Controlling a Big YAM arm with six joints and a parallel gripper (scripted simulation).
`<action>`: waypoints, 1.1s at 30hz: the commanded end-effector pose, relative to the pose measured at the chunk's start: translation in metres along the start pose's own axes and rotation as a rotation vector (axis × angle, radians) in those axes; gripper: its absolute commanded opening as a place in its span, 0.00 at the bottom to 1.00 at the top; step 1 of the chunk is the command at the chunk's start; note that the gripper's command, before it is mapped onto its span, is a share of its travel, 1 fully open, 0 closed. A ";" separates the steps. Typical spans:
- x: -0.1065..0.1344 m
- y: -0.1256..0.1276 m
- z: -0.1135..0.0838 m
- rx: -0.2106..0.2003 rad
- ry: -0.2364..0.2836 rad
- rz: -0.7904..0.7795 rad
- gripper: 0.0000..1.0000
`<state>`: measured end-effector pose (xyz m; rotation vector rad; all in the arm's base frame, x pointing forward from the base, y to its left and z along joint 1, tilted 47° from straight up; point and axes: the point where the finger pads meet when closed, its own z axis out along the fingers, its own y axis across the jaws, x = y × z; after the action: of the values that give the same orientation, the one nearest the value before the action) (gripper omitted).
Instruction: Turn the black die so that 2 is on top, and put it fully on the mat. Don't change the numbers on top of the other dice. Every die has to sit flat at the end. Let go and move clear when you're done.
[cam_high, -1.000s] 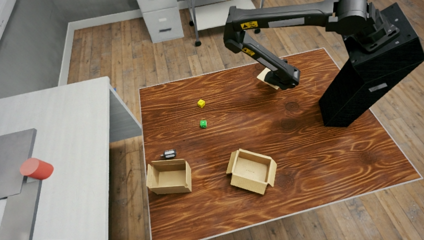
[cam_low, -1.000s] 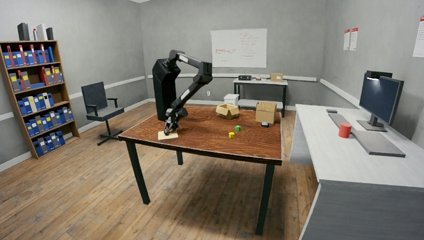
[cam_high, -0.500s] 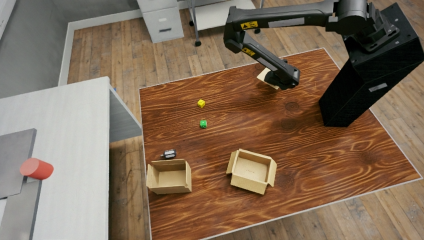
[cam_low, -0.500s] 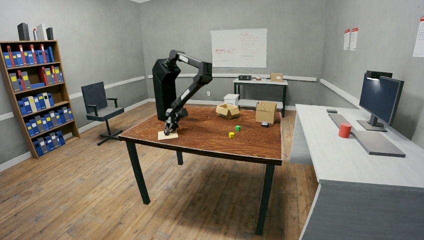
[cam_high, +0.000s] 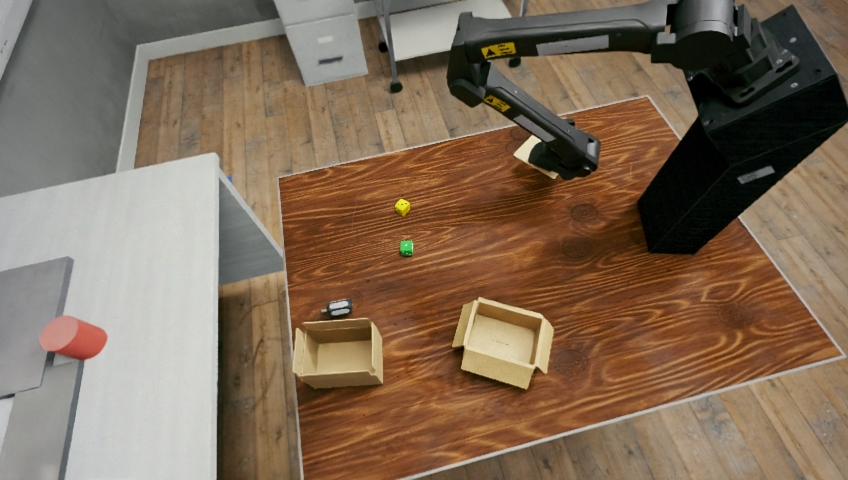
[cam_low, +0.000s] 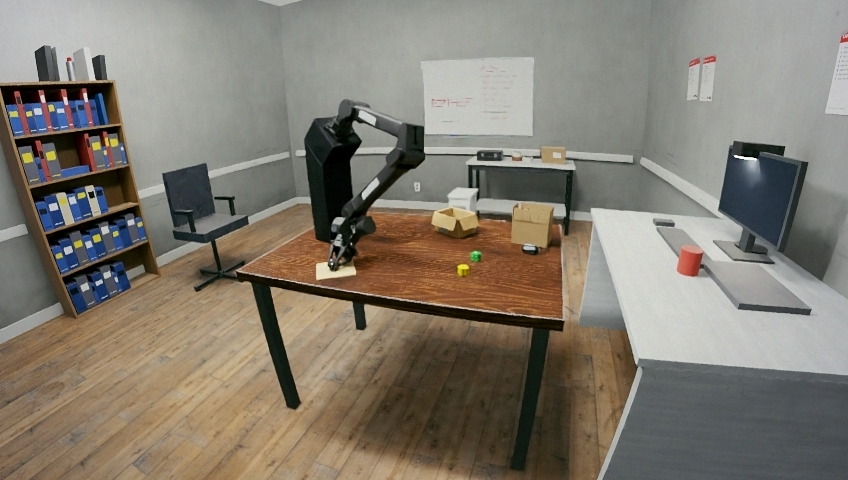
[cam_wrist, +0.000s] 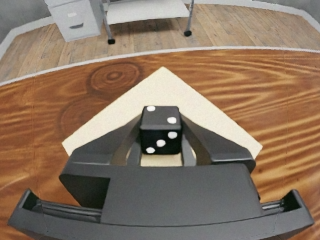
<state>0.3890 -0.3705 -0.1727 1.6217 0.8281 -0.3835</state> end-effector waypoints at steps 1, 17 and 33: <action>0.004 -0.006 -0.004 0.011 0.010 -0.004 0.26; 0.004 -0.006 -0.004 0.011 0.010 -0.004 0.26; 0.004 -0.006 -0.004 0.011 0.010 -0.004 0.29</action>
<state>0.3890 -0.3705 -0.1727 1.6217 0.8281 -0.3834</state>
